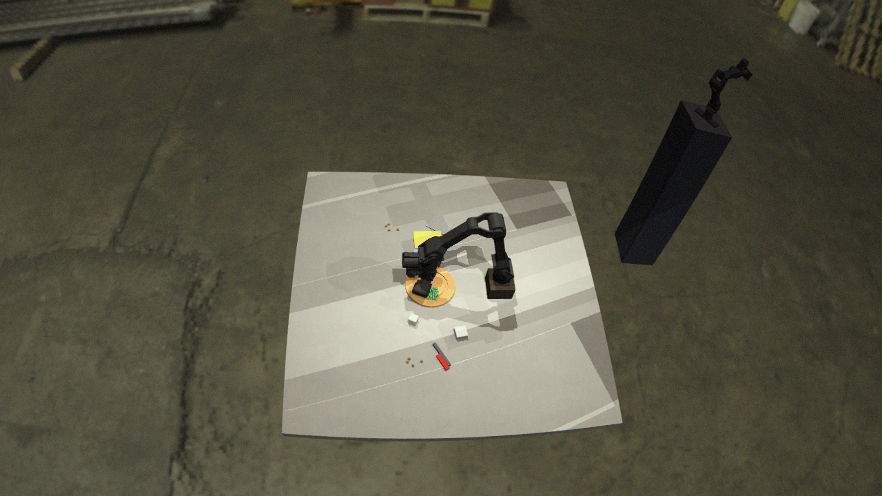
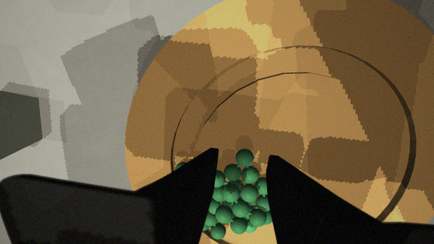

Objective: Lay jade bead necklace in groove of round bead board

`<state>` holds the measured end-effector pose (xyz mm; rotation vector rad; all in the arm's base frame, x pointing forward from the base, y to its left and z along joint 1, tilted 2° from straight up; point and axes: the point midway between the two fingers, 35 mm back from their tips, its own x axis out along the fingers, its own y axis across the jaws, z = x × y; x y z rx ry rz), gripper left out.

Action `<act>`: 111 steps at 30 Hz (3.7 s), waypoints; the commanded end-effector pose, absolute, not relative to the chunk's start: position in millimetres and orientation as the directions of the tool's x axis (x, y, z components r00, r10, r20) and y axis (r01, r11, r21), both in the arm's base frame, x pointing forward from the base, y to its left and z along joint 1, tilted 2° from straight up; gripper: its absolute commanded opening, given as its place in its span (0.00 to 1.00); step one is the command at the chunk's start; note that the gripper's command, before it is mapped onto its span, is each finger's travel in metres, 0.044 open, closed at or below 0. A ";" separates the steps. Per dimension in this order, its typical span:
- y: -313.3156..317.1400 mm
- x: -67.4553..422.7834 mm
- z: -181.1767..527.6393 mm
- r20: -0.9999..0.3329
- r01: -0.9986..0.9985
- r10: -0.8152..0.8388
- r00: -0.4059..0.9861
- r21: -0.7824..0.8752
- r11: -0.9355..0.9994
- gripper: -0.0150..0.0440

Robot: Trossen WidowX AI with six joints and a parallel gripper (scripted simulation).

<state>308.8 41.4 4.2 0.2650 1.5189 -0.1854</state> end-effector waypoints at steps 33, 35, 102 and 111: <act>41.4 305.8 -10.6 -0.999 0.286 0.043 0.034 0.051 0.957 0.25; 41.4 305.8 -10.6 -0.999 0.286 0.043 0.034 0.051 0.957 0.25; 45.2 347.1 -7.1 -0.998 0.288 0.044 0.039 0.053 0.956 0.43; 45.2 347.0 -6.7 -0.998 0.288 0.044 0.039 0.053 0.956 0.83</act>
